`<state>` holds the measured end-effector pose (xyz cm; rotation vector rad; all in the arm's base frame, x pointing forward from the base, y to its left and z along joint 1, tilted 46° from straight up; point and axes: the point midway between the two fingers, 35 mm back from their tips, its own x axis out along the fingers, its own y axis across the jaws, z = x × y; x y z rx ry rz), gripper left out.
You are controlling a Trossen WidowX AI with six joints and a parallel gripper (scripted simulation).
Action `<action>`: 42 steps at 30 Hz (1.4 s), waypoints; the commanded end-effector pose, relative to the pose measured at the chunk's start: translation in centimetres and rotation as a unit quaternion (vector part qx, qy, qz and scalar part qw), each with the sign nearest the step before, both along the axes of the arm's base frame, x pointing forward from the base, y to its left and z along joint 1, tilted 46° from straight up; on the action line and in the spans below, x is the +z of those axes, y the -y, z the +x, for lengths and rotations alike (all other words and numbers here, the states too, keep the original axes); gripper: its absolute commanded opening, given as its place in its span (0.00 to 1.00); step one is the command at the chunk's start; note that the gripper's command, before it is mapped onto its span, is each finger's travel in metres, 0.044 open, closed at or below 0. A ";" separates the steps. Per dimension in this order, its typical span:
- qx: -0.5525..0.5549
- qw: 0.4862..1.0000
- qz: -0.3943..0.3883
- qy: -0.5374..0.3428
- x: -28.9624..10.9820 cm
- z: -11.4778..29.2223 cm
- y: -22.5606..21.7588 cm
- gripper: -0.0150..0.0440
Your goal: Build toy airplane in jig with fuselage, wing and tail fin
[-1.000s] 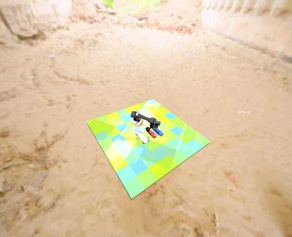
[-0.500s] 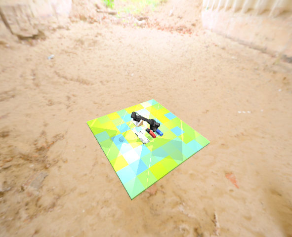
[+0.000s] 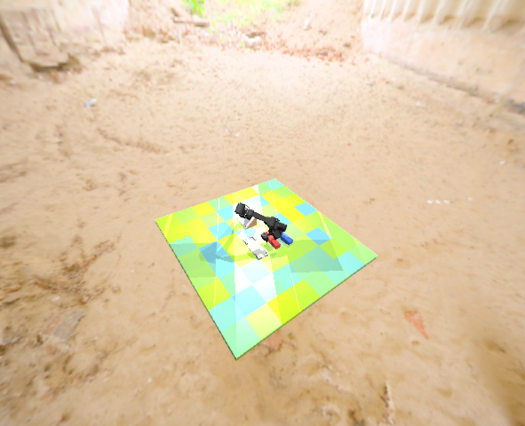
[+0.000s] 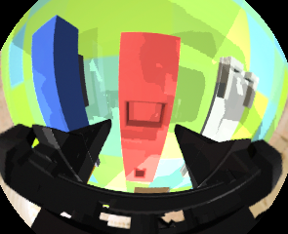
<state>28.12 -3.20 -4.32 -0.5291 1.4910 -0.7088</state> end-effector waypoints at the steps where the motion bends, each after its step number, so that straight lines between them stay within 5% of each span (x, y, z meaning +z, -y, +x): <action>1: 0.002 1.000 -0.003 -0.005 -0.3 -0.2 0.2 0.82; 7: 0.002 1.000 -0.003 -0.005 -0.3 -0.2 0.2 0.56; 14: 0.002 1.000 -0.003 -0.005 -0.3 -0.2 0.2 0.48; 19: 0.003 1.000 -0.002 -0.005 0.1 0.0 -0.3 0.25; 42: 0.004 1.000 0.003 -0.005 4.7 1.0 -5.5 0.25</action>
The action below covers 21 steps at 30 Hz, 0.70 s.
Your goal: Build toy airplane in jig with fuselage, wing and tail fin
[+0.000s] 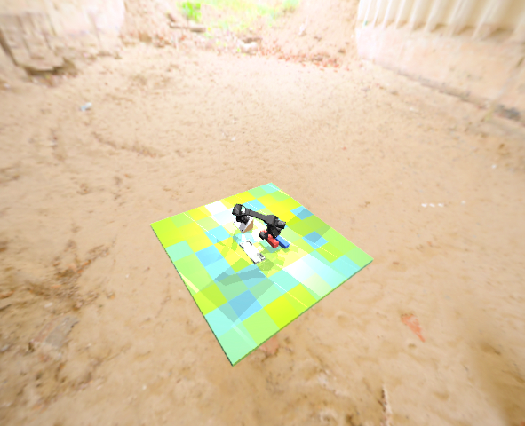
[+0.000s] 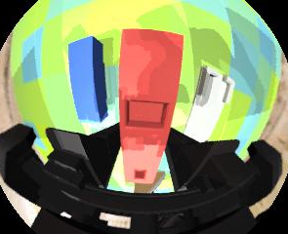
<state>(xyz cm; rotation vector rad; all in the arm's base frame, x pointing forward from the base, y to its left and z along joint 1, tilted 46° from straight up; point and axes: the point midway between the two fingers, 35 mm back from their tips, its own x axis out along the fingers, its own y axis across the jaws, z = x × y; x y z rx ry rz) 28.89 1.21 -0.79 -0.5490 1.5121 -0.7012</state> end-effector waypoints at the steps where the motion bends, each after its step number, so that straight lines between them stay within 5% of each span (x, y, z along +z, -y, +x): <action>1: 0.000 1.000 0.005 0.008 1.4 0.3 -1.3 0.25; 21: -0.002 1.000 0.002 0.007 5.2 -0.2 -4.7 0.25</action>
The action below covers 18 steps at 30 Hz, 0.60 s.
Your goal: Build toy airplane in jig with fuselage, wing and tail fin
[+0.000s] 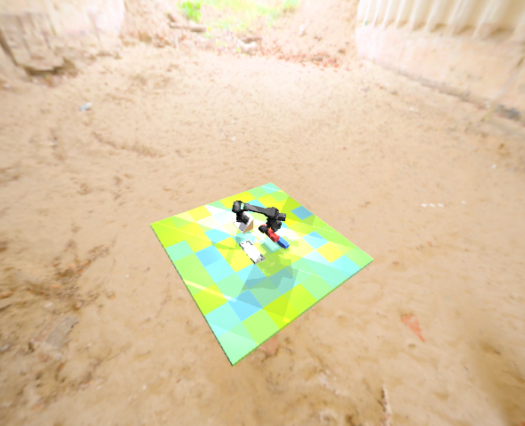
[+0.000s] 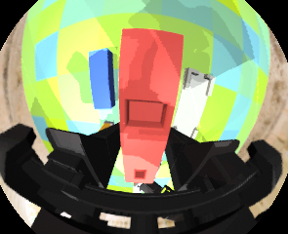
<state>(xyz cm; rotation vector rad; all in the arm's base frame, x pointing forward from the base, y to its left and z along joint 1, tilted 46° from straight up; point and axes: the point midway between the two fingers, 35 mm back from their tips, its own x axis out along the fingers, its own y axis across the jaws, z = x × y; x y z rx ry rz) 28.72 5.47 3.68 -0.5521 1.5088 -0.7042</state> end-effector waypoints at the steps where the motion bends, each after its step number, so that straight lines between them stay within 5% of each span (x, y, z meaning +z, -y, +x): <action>1: -0.002 1.000 0.004 0.006 0.7 0.0 -0.5 0.25; 18: -0.002 1.000 0.013 0.009 2.9 0.1 4.3 0.25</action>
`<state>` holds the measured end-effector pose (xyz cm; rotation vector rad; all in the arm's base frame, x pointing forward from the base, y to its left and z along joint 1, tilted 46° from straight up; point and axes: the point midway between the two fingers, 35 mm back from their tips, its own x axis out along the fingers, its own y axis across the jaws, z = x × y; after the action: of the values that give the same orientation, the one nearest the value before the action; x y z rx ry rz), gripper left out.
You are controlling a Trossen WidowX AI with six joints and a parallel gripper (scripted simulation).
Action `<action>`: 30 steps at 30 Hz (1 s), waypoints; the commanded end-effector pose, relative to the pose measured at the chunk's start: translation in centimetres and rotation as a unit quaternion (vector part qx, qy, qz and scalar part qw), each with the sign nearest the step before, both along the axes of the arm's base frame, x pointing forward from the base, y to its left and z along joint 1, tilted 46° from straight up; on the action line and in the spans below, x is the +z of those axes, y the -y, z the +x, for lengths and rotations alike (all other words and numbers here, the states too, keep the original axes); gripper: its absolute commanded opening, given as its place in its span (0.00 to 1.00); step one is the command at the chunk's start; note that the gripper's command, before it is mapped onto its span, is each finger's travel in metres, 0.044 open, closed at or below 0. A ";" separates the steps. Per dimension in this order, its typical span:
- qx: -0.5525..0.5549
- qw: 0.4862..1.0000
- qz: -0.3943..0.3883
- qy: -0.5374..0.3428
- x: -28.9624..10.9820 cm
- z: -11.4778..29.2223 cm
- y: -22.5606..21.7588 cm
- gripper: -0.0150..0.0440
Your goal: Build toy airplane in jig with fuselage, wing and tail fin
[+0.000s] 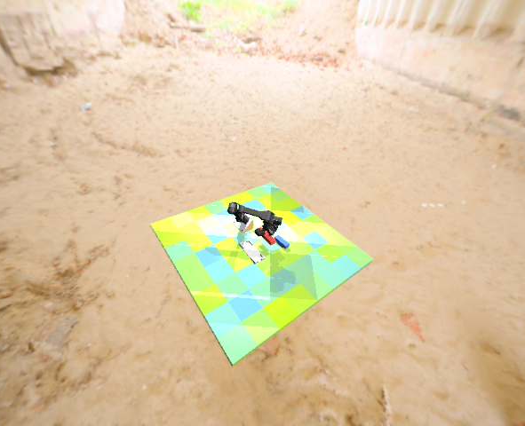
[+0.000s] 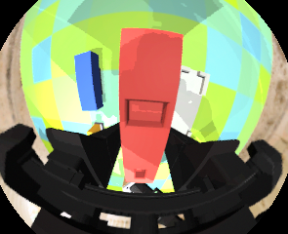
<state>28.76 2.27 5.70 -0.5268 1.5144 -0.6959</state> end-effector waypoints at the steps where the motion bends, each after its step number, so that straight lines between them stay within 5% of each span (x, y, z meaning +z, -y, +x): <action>1: 0.003 1.000 0.003 0.007 1.0 0.0 1.4 0.25; 30: -0.004 1.000 -0.006 0.013 4.5 -2.7 9.9 0.25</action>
<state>26.55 -6.62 9.44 -0.5175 1.5036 -0.7098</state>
